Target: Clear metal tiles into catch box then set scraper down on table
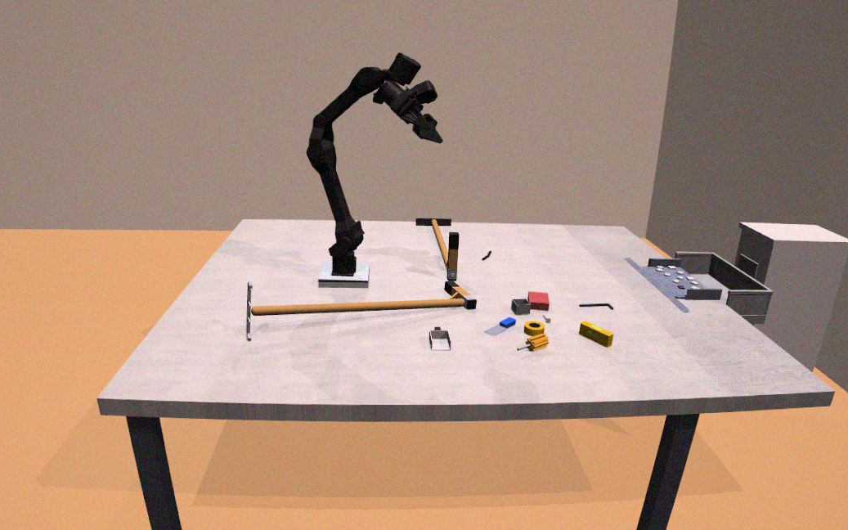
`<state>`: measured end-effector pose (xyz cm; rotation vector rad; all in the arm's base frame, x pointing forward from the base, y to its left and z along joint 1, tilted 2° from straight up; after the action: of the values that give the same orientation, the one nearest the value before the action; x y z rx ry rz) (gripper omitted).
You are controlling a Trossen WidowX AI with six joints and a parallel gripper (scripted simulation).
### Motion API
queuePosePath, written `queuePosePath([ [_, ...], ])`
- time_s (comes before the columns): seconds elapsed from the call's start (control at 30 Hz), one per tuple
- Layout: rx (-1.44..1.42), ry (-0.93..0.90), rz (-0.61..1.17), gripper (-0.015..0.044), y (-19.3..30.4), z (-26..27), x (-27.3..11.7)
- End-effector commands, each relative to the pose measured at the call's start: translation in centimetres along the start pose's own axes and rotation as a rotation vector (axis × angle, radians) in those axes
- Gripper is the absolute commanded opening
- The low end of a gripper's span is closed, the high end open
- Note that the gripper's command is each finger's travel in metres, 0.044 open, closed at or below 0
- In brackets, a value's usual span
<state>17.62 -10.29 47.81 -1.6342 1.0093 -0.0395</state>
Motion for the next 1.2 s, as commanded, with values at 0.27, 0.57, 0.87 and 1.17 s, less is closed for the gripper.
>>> queuePosePath([
  [0.27, -0.024, -0.134, -0.062, 0.0440, -0.2, 2.8, -1.2],
  [0.57, -0.049, -0.239, -0.100, 0.0440, -0.3, 4.9, -2.0],
  [0.87, -0.074, -0.346, -0.134, 0.0440, -0.2, 7.0, -3.1],
  [1.17, -0.100, -0.453, -0.164, 0.0440, 0.0, 8.9, -4.3],
])
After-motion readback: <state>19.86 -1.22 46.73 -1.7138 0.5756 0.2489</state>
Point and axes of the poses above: the point midway between the two fingers, 35 mm back from their tips, its own x axis out along the fingers, its own z axis across the jaws, y = z × x, the point moved 5 cm from there along -x, back along the fingers, and after that the axes turned 8 degrees about x, right-handed, at the moved point
